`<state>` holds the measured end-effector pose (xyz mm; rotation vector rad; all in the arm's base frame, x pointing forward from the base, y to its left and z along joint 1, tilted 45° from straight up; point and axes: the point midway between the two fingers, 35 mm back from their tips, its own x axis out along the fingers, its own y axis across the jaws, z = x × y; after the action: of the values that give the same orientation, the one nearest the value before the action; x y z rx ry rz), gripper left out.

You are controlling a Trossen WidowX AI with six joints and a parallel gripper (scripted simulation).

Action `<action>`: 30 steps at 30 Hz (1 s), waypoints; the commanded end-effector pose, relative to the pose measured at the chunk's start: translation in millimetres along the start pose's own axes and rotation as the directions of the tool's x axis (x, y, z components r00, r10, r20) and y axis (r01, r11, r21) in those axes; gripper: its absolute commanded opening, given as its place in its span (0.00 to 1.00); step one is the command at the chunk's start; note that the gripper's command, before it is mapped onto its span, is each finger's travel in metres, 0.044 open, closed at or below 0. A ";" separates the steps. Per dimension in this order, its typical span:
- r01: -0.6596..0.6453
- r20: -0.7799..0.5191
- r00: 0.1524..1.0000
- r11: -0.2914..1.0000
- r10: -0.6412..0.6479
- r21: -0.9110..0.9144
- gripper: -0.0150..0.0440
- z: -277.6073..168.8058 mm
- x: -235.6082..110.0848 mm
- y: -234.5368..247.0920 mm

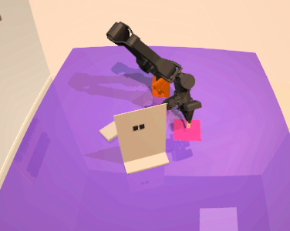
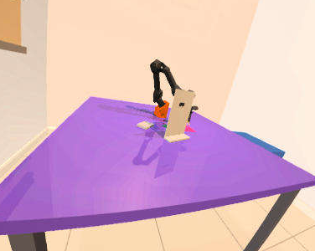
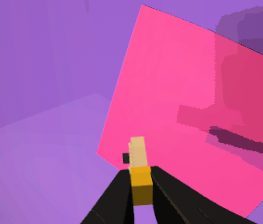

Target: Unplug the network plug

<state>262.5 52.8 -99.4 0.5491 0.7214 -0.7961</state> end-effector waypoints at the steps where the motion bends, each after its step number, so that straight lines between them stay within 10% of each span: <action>1: 0.002 -0.004 1.000 1.000 -0.002 -0.005 0.25 -0.5 4.7 -4.6; 30: 0.002 0.000 1.000 1.000 -0.002 -0.007 0.25 1.7 26.0 -23.1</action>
<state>257.7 27.6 -120.6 0.5437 0.7201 -0.7984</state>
